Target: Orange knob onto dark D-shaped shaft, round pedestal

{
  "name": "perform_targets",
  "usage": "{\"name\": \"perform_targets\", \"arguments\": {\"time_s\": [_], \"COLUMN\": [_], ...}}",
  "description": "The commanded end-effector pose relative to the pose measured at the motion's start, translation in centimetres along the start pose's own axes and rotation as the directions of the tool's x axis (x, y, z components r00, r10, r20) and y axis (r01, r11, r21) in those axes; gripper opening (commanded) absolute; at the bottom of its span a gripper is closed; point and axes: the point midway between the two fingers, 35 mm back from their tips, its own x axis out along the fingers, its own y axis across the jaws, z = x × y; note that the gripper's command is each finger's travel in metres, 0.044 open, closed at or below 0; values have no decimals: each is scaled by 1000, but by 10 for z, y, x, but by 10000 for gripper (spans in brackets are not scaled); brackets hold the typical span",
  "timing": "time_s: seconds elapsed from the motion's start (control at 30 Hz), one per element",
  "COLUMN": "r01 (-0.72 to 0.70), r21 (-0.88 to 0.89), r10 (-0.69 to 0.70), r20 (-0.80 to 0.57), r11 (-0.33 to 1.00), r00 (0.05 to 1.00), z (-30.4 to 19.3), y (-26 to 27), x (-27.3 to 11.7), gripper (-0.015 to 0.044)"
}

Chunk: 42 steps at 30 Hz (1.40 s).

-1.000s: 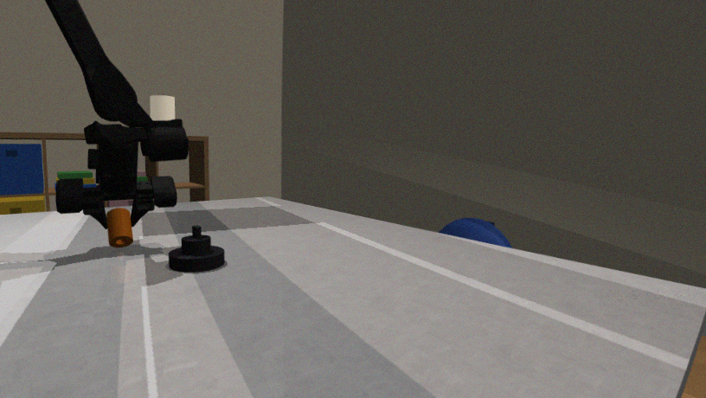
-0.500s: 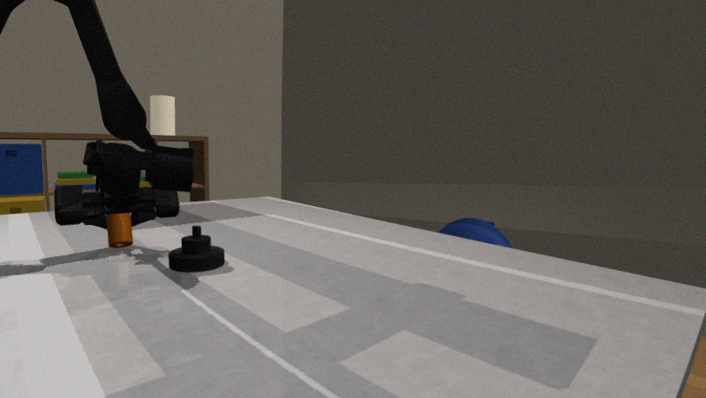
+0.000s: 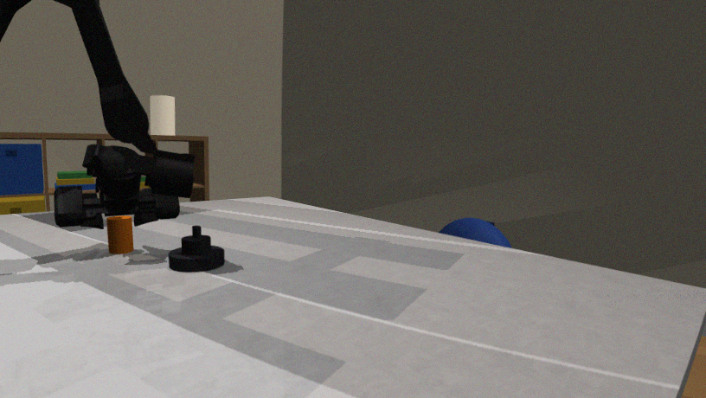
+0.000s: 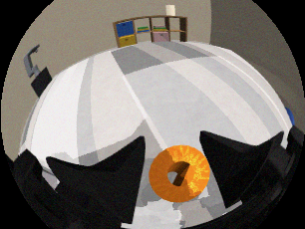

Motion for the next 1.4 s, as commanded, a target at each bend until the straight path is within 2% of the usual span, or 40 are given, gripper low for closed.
{"name": "perform_targets", "arguments": {"time_s": [0.0, 0.57, 0.8, 1.0, 1.2, 1.37], "r01": [1, 1, 1, 1, 1, 0], "r21": [0, 0, 0, 0, -1, -1], "r10": [-1, -1, -1, -1, -1, 0], "r20": [3, 3, 3, 3, 0, 0], "r11": [1000, 1000, 1000, 1000, 1000, 1000], "r00": [1000, 1000, 1000, 1000, 1000, 1000], "z": [0, 0, 0, 2, 58, 65], "y": [0, 0, 0, -1, -2, -1], "x": [0, 0, 0, -1, -42, -47], "gripper": [260, 260, 440, 440, 440, 440]}}
